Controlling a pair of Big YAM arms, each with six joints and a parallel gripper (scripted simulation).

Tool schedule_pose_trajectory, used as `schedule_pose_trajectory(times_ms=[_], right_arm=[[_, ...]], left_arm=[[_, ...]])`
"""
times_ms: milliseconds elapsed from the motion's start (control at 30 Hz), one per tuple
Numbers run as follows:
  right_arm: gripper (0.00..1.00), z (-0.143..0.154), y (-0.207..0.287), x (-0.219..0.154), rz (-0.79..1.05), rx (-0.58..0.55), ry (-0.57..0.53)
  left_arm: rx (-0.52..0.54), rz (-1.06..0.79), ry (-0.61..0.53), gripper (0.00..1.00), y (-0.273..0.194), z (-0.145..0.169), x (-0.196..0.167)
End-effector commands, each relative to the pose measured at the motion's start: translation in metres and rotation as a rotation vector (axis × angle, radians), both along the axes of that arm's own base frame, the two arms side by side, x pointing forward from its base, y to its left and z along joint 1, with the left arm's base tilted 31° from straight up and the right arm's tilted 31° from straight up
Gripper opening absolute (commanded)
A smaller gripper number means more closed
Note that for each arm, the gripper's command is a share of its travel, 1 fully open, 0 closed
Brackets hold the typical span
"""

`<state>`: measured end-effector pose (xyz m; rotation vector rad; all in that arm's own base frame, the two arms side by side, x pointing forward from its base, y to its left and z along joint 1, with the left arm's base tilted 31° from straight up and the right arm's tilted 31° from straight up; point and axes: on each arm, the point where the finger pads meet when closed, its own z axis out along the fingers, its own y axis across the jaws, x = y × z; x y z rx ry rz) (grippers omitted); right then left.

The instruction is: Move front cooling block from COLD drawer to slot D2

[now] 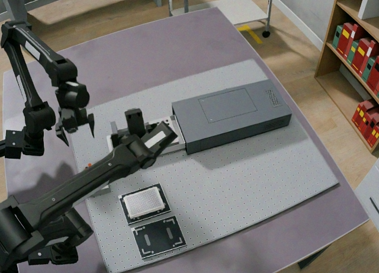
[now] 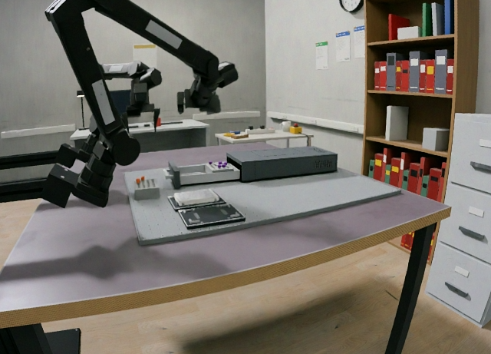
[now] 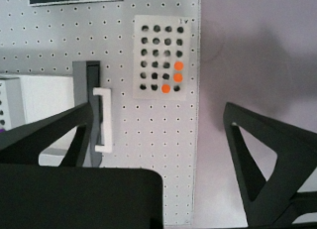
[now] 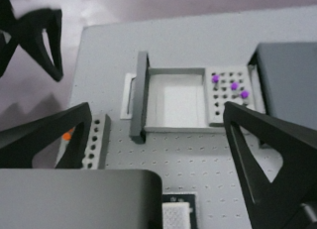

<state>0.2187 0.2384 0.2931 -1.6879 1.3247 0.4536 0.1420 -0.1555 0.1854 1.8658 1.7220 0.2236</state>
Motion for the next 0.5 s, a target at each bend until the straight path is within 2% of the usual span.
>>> schedule_pose_trajectory(times_ms=[0, 333, 467], right_arm=[[1.0, -0.031, 0.019, 0.0, -0.064, -0.022, 0.087], [1.0, -0.087, 0.038, -0.01, -0.189, -0.113, 0.138], [1.0, -0.097, 0.041, -0.012, -0.213, -0.128, 0.141]], left_arm=[[-0.114, -0.039, -0.027, 1.0, 0.013, 0.062, -0.02], [-0.335, -0.112, 0.012, 1.0, 0.05, 0.119, -0.067], [-0.343, -0.134, 0.002, 1.0, 0.054, 0.124, -0.07]])
